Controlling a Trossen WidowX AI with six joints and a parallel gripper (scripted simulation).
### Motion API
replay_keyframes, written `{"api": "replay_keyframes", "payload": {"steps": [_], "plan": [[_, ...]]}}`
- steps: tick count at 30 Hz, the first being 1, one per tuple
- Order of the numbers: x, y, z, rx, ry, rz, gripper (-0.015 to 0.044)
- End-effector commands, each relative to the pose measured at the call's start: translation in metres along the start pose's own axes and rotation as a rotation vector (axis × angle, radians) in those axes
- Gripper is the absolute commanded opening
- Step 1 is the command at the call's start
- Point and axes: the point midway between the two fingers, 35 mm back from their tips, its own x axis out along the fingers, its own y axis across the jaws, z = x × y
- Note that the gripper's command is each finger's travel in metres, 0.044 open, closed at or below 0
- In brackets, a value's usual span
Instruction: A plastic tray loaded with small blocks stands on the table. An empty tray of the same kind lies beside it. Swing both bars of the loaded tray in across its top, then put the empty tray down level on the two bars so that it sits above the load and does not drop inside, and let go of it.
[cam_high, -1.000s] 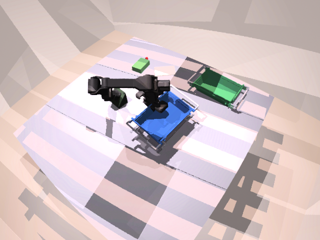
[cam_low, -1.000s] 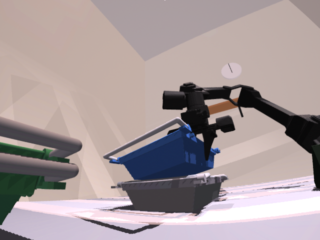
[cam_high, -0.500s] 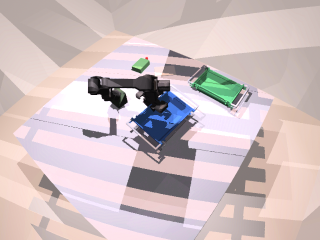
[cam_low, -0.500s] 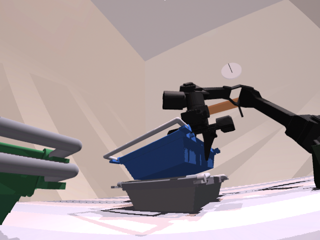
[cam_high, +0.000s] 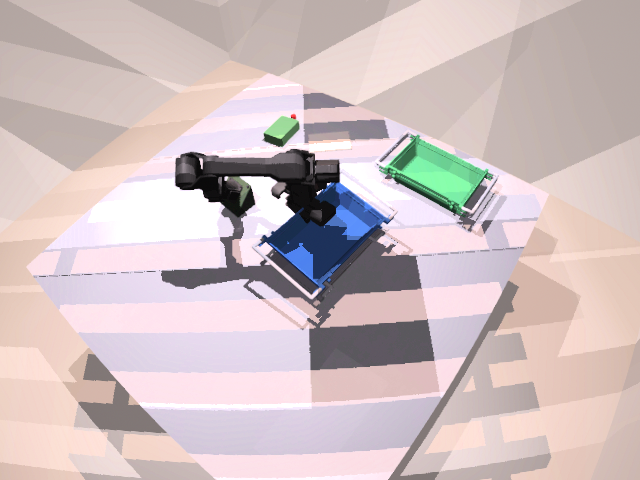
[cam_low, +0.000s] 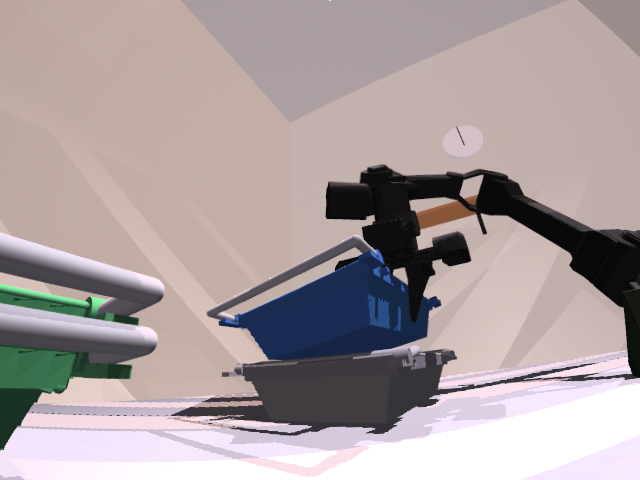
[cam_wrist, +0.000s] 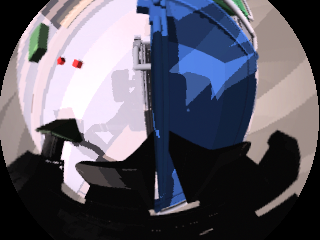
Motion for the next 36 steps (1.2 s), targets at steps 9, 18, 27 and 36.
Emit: {"api": "replay_keyframes", "payload": {"steps": [9,18,27,36], "plan": [[0.0140,0.0078,-0.0038,-0.010,0.005,0.036,0.0000],[0.0140,0.0078,-0.0038,-0.010,0.005,0.036,0.0000],[0.0140,0.0078,-0.0038,-0.010,0.005,0.036,0.0000],[0.0140,0.0078,-0.0038,-0.010,0.005,0.036,0.0000]]}}
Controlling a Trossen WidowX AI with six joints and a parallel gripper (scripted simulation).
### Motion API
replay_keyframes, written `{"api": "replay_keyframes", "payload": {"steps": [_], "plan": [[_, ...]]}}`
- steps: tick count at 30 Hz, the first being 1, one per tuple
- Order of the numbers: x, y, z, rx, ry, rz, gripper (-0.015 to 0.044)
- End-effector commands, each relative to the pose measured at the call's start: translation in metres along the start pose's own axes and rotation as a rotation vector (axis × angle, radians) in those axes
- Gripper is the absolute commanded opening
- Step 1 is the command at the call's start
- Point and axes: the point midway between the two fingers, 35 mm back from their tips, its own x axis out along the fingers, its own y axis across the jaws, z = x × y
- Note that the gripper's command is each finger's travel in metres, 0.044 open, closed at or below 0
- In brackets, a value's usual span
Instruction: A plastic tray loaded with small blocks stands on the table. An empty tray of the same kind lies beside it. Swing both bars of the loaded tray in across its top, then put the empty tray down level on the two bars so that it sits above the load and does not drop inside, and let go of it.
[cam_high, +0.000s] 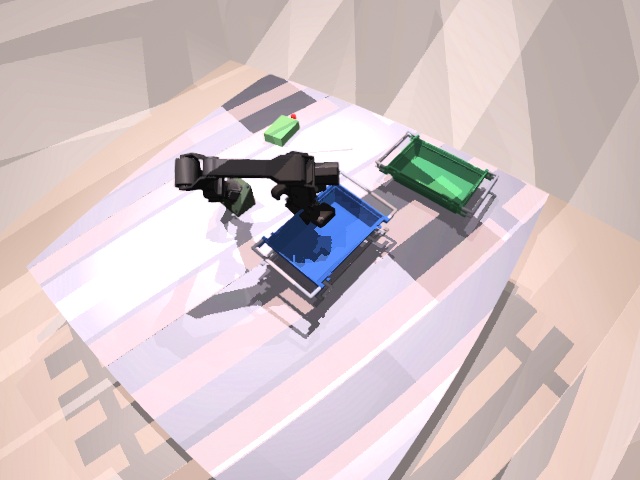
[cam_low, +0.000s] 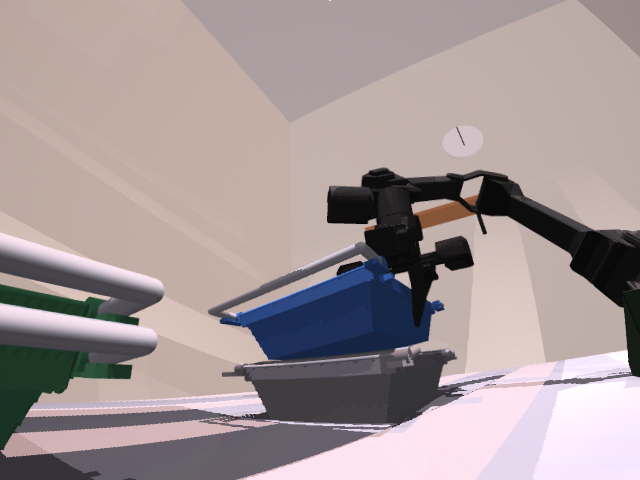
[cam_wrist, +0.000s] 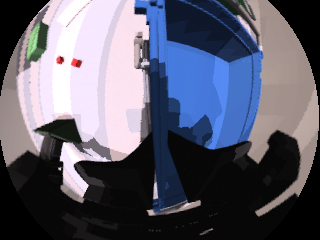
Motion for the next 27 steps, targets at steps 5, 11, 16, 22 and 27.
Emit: {"api": "replay_keyframes", "payload": {"steps": [5,11,16,22,27], "plan": [[0.0064,0.0050,-0.0037,-0.008,0.006,0.031,0.0000],[0.0064,0.0050,-0.0037,-0.008,0.006,0.031,0.0000],[0.0064,0.0050,-0.0037,-0.008,0.006,0.031,0.0000],[0.0064,0.0050,-0.0037,-0.008,0.006,0.031,0.0000],[0.0012,0.0005,-0.0003,-0.001,0.000,0.002,0.0000]]}}
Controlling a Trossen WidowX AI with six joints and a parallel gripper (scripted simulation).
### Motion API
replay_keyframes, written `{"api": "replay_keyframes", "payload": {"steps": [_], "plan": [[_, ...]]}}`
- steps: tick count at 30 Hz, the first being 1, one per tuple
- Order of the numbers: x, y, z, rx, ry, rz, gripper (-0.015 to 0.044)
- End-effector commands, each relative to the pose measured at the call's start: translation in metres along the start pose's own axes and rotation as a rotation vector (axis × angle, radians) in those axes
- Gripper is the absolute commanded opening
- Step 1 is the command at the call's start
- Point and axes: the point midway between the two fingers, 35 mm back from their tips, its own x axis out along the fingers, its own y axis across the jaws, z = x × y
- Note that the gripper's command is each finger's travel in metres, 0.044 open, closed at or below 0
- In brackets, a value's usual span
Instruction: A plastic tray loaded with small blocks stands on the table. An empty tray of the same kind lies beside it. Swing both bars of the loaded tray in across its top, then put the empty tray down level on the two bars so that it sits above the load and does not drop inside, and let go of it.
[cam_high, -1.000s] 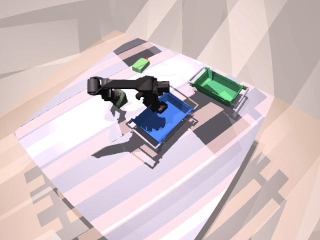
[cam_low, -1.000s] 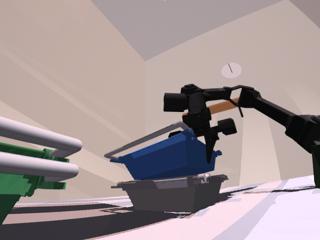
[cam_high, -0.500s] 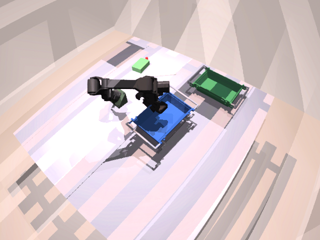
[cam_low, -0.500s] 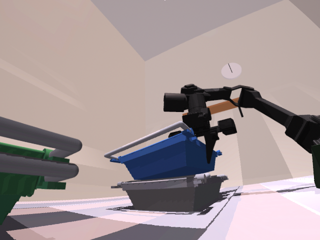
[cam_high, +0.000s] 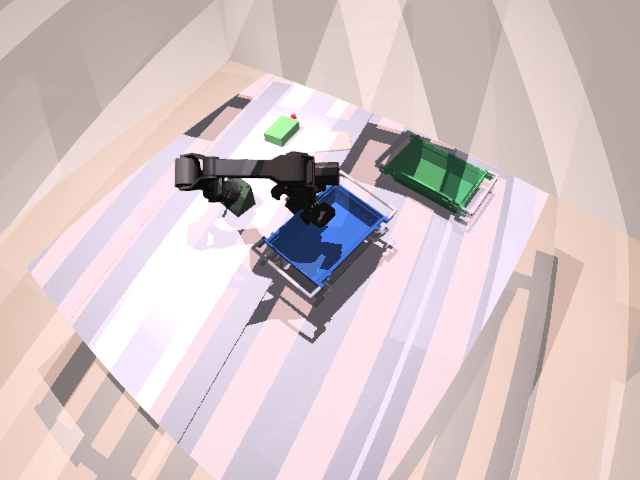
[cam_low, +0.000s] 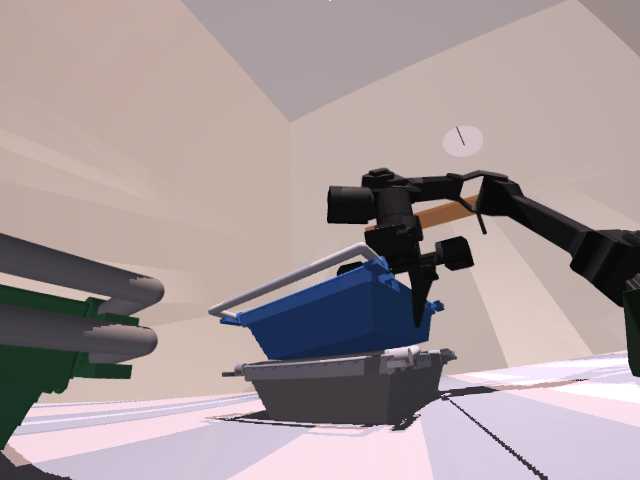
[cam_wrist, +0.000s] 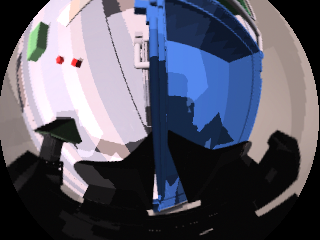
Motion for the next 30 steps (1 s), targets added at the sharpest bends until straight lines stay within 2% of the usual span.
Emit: {"api": "replay_keyframes", "payload": {"steps": [1,9,30], "plan": [[0.002,0.001,-0.001,-0.001,0.001,0.004,0.0000],[0.015,0.007,-0.004,-0.008,0.006,0.031,0.0000],[0.015,0.008,-0.004,-0.008,0.006,0.032,0.0000]]}}
